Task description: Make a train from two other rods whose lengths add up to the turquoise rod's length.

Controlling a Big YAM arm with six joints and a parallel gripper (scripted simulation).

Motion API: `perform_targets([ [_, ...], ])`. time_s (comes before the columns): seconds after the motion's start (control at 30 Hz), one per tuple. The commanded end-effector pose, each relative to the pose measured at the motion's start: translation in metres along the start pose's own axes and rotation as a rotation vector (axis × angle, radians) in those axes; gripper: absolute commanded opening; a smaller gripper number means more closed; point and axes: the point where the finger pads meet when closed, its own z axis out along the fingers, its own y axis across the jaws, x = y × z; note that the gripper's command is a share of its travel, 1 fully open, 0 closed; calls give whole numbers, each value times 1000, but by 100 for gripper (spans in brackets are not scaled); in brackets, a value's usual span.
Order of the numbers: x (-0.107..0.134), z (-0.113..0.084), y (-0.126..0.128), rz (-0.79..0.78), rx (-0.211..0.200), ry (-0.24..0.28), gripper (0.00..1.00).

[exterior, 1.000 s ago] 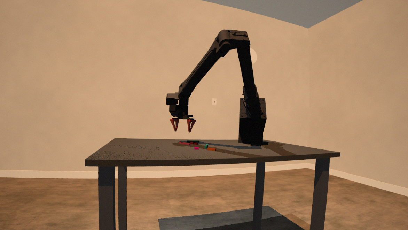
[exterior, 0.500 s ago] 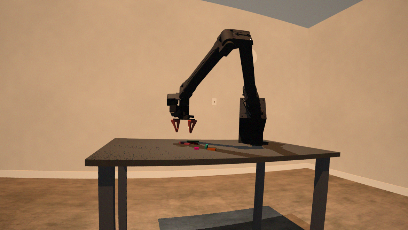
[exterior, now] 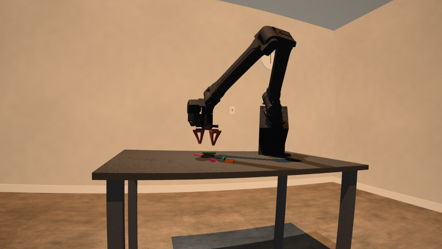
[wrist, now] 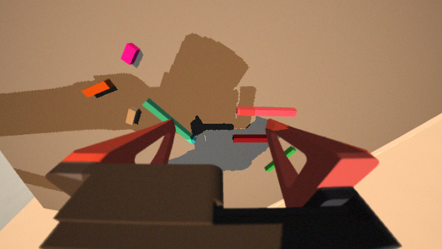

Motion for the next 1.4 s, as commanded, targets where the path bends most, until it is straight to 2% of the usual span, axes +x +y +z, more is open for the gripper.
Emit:
perform_targets([
  [0.0,-4,-1,31,104,5,-16,100],
  [0.03,-3,-2,46,157,4,-17,100],
  [0.07,-3,-2,46,157,4,-17,100],
  [0.1,-1,-2,60,211,3,-18,100],
  [0.2,-1,-2,60,211,3,-18,100],
  [0.27,-1,-10,51,229,24,-35,100],
  [0.37,4,-6,48,243,20,-23,100],
  [0.4,2,-2,74,263,2,-20,100],
  [0.43,5,-3,87,312,0,-23,100],
  [0.53,11,-3,108,401,-5,-29,100],
  [0.8,24,-5,137,534,-16,-39,100],
  [1.0,25,-7,138,558,-13,-47,100],
  [1.03,25,-7,137,560,-11,-49,24],
  [1.37,26,-7,137,563,-13,-45,24],
])
